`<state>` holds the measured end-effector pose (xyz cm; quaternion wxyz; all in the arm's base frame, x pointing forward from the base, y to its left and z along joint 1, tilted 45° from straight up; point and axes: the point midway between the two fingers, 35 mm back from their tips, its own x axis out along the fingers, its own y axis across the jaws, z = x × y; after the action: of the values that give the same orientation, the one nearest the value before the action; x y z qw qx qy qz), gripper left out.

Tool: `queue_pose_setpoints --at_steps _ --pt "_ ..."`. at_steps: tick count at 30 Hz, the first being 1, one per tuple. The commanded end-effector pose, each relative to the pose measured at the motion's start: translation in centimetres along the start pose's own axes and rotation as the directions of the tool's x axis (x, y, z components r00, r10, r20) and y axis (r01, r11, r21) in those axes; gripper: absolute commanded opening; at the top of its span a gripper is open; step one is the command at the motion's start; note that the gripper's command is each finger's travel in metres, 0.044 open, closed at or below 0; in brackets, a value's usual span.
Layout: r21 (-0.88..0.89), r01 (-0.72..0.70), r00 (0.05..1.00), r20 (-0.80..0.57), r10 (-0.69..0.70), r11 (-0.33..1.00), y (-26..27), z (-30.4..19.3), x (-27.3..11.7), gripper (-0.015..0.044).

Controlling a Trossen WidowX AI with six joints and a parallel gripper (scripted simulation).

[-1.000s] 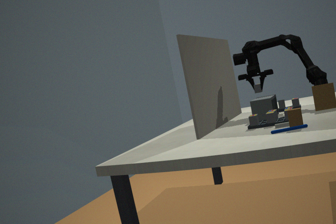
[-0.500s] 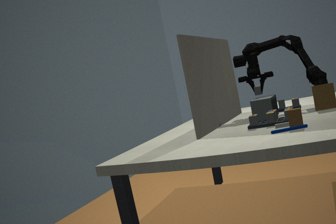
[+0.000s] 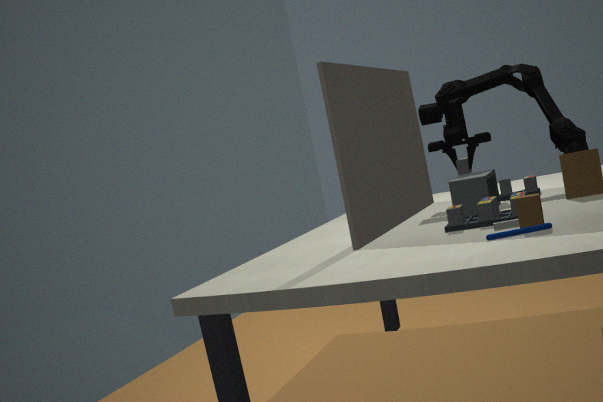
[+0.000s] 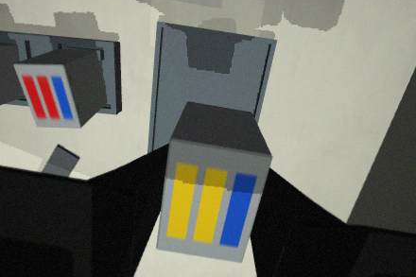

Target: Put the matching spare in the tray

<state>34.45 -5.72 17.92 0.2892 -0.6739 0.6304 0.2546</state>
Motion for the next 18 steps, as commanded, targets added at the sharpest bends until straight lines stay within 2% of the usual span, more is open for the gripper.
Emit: queue_pose_setpoints --at_steps 1,18 --pt "-0.007 0.001 1.0 -0.001 -0.001 1.0 0.0 0.1 0.4 0.0" --pt "-0.007 0.0 1.0 0.0 0.0 1.0 0.0 0.0 1.7 0.0"
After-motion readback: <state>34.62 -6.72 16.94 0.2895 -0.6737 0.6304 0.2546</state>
